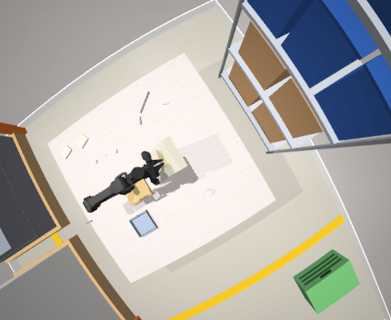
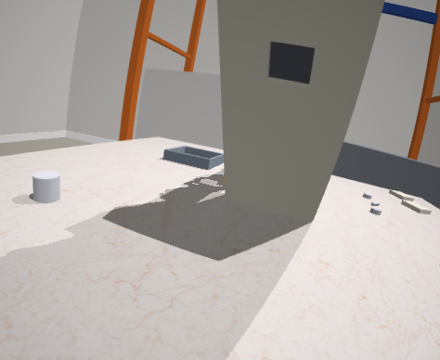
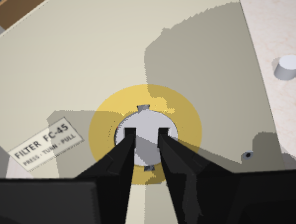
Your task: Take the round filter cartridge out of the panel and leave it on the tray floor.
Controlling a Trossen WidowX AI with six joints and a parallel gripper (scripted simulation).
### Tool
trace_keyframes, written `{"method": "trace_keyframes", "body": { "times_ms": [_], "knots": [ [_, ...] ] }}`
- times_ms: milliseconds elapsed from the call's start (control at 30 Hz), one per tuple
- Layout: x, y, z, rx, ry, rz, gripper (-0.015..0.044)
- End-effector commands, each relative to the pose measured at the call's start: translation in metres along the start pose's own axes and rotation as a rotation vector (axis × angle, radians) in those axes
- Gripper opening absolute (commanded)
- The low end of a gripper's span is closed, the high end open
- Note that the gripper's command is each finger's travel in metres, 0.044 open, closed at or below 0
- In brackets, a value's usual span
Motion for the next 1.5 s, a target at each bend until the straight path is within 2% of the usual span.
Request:
{"method": "trace_keyframes", "body": {
  "times_ms": [0, 1267, 1467],
  "knots": [
    [0.0, -0.002, 0.0, 0.0, -0.006, 0.0, 0.0088],
    [0.0, -0.015, 0.0, 0.0, -0.006, -0.001, 0.0088],
    [0.0, -0.011, 0.0, -0.002, 0.0, -0.002, 0.0048]
  ]
}}
Point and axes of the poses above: the point midway between the two fingers, 35 mm back from their tips, its own y axis back along the fingers, its own z axis across the jaws, x = y × z, the point moved 3 cm from there along y, back along the fingers, and after that the axes turned 7 degrees about y, right-handed, at the moved point
